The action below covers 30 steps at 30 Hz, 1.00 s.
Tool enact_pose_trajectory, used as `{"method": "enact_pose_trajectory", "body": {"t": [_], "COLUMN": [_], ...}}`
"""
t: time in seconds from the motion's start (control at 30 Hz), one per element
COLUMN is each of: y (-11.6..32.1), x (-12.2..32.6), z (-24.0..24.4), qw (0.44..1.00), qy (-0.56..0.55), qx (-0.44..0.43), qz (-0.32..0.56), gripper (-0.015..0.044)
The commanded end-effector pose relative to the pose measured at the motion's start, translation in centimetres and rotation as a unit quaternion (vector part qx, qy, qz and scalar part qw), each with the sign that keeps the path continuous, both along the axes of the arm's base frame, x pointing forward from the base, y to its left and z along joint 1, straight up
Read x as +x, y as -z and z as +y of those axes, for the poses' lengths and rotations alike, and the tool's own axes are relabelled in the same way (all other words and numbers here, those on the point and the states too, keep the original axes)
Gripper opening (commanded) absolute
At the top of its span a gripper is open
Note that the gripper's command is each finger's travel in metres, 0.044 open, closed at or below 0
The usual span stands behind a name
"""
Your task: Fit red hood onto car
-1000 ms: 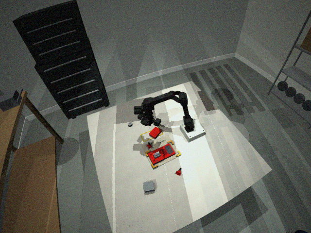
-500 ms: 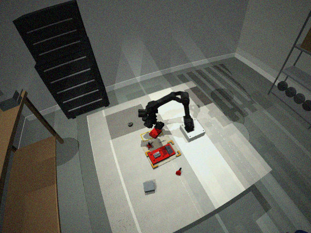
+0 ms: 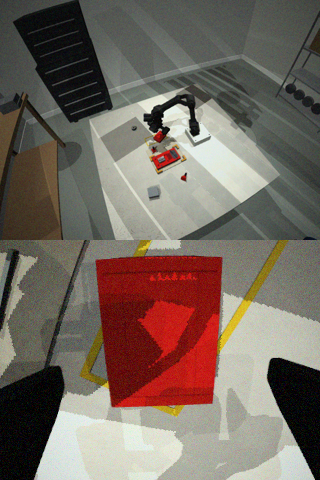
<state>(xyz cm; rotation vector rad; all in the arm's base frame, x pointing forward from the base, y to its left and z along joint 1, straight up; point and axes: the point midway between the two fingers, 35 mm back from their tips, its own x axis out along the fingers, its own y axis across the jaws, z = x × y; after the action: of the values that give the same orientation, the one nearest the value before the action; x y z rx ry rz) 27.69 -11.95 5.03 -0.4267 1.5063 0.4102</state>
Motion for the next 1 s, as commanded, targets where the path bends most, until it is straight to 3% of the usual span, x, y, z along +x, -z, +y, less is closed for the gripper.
{"method": "enact_pose_trajectory", "body": {"t": [0.0,0.97], "y": [0.4,2.4], "x": [-0.1,-0.1], "z": [0.0,-0.1], "qw": [1.000,1.000], "qy": [0.002,0.002], "qx": [0.000,0.000], "qz": [0.002,0.002], "gripper": [0.0440,0.0440]}}
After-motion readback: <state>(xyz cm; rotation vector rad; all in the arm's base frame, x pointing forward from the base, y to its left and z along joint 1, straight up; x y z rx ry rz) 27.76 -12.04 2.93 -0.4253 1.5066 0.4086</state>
